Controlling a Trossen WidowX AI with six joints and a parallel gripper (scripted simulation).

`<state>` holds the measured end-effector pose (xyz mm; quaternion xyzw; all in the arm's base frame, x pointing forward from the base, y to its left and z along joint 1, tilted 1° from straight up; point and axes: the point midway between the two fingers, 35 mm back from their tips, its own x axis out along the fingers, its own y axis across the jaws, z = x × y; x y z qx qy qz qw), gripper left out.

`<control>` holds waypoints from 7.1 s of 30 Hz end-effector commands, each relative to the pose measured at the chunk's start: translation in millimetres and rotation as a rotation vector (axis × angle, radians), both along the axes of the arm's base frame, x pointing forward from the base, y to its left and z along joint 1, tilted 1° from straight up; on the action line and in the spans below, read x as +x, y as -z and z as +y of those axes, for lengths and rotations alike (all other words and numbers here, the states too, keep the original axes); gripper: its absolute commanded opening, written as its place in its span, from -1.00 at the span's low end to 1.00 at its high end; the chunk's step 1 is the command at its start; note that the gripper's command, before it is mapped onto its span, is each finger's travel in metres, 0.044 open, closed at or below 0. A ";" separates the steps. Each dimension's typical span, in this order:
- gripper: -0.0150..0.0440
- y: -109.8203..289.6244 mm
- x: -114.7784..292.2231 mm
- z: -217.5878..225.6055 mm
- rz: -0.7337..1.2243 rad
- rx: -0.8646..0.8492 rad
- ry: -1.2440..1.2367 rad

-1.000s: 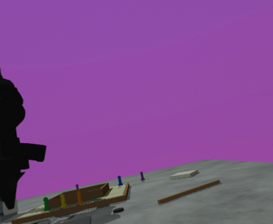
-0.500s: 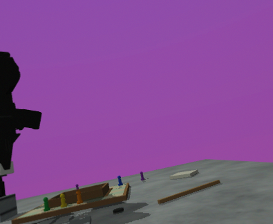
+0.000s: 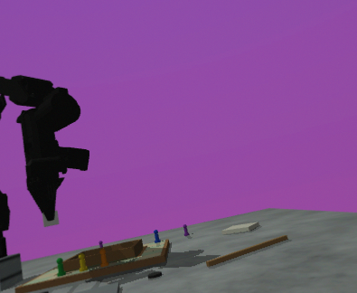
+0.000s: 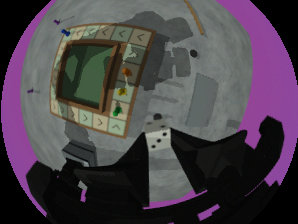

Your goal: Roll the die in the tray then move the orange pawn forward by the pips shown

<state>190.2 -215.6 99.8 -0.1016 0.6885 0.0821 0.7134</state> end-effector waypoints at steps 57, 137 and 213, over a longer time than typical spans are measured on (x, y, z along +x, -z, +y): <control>-0.49 38.7 87.5 167.3 -0.542 0.062 0.410; 0.29 27.7 84.9 97.3 -0.055 0.011 0.052; -0.49 20.9 84.4 49.4 -0.006 0.000 -0.132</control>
